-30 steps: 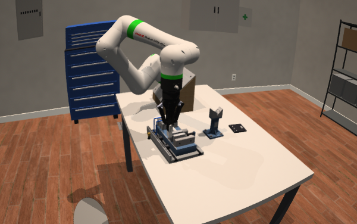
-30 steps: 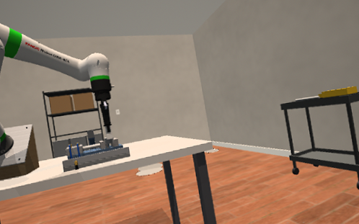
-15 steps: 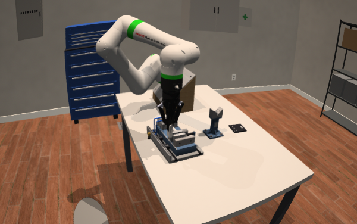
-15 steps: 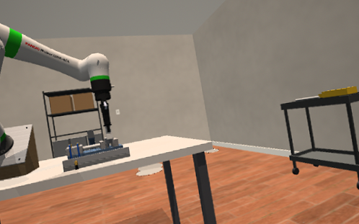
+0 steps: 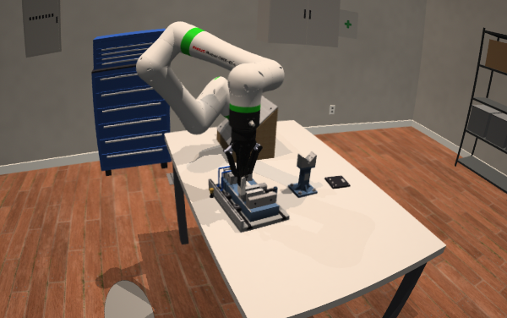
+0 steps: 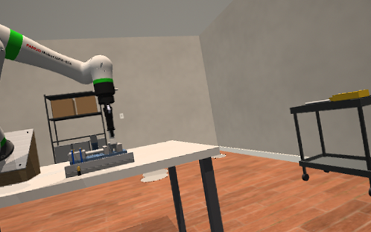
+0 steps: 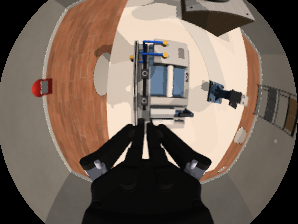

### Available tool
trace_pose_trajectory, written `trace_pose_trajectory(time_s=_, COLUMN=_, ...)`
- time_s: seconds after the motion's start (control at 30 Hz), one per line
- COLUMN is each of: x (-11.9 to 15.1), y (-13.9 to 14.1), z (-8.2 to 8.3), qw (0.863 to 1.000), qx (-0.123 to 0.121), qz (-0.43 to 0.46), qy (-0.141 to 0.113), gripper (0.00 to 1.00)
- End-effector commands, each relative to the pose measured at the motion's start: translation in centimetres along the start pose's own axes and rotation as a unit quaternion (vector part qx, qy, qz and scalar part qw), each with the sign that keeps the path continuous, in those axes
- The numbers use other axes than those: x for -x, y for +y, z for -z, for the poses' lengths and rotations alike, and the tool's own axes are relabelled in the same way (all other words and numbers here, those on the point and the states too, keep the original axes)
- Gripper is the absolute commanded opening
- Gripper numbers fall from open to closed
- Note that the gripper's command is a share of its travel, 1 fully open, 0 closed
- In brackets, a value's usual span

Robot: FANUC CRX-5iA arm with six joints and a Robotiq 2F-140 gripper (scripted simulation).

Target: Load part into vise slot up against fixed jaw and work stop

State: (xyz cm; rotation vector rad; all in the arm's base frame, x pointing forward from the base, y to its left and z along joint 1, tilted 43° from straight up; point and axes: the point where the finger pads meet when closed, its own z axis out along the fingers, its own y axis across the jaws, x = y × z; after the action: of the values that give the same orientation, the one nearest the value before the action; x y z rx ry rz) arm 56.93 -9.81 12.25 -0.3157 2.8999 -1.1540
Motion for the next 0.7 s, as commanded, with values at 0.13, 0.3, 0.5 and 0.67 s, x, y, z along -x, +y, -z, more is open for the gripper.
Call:
trace_pose_trajectory(time_s=0.13, x=0.02, y=0.09, z=0.02, qw=1.0, qx=0.0, qz=0.0, qy=0.0, gripper=0.0)
trace_pose_trajectory(time_s=0.3, x=0.02, y=0.2, z=0.02, qw=1.0, qx=0.0, qz=0.0, qy=0.0, gripper=0.0)
trace_pose_trajectory(time_s=0.5, x=0.02, y=0.34, z=0.02, qw=1.0, qx=0.0, qz=0.0, qy=0.0, gripper=0.0)
trace_pose_trajectory(time_s=0.67, x=0.02, y=0.45, z=0.02, qw=1.0, qx=0.0, qz=0.0, qy=0.0, gripper=0.0)
